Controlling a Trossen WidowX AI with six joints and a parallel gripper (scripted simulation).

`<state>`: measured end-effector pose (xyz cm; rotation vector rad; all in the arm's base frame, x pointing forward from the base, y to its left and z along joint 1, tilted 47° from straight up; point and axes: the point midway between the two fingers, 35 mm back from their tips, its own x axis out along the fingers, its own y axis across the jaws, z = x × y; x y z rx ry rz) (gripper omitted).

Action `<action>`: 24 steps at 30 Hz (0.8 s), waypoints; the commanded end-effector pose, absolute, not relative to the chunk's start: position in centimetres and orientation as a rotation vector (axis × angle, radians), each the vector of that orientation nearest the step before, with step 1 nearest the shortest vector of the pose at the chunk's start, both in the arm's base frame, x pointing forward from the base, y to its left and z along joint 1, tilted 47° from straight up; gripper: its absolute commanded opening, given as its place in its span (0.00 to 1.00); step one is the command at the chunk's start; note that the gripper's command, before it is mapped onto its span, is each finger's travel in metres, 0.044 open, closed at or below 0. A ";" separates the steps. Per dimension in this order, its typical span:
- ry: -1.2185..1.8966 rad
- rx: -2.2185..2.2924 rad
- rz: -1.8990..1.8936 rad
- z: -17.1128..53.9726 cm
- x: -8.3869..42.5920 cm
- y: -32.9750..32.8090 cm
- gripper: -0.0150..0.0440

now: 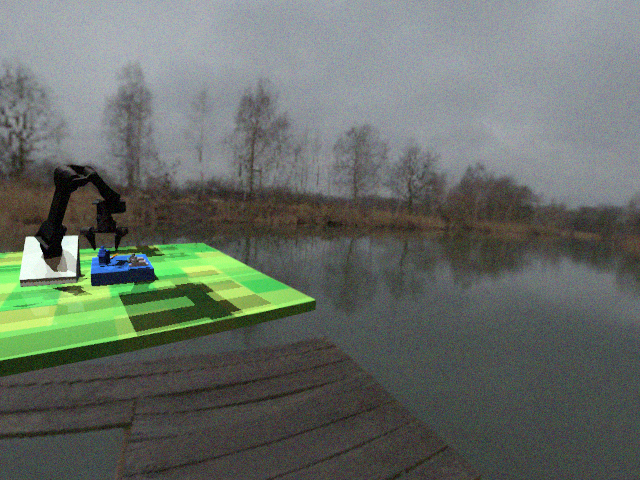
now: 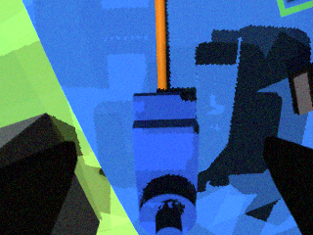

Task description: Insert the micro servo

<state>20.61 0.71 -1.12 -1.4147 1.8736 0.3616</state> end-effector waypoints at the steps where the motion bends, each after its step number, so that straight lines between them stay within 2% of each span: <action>1: 1.886 -1.424 0.365 -1.6 20.2 0.1 1.00; 3: 1.886 -1.424 0.365 -1.7 20.2 0.0 1.00; 15: 1.886 -1.424 0.365 -1.7 20.2 0.0 0.47; 20: 1.886 -1.424 0.365 -1.7 20.2 0.0 0.41; 24: 1.885 -1.424 0.366 -1.1 20.4 0.7 0.25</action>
